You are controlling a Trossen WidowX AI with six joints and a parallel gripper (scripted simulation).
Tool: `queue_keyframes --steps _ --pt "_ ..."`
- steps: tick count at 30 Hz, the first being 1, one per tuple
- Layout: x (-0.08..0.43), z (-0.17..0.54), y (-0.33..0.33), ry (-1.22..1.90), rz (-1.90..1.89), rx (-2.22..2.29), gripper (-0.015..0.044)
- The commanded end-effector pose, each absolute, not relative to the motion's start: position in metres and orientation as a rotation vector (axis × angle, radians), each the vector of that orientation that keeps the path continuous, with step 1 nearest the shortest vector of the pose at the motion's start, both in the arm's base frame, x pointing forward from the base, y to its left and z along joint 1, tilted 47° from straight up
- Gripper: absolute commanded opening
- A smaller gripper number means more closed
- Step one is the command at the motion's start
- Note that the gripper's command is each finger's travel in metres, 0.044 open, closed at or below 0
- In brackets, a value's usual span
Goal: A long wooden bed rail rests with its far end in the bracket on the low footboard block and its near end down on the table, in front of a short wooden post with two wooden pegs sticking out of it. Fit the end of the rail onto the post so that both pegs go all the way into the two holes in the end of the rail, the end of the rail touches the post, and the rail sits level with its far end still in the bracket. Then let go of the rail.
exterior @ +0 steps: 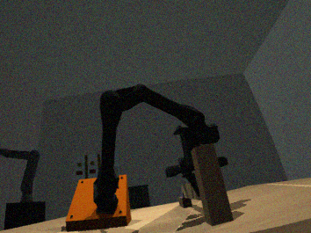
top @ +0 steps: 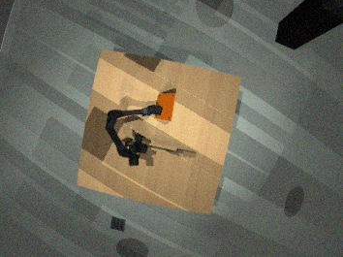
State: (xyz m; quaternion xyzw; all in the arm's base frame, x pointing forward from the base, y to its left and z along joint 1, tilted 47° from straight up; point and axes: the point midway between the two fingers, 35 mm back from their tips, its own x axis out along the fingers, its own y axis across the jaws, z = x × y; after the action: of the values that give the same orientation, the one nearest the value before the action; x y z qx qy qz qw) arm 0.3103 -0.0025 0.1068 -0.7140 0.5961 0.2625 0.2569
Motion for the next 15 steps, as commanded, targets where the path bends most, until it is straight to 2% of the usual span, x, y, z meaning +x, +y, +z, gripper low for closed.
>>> queue_keyframes --steps 1,15 --pt "0.3102 0.1067 -0.0025 1.618 0.712 -1.937 0.0079" --pt "0.3102 0.1067 -0.0025 1.618 0.712 -1.937 0.0440"
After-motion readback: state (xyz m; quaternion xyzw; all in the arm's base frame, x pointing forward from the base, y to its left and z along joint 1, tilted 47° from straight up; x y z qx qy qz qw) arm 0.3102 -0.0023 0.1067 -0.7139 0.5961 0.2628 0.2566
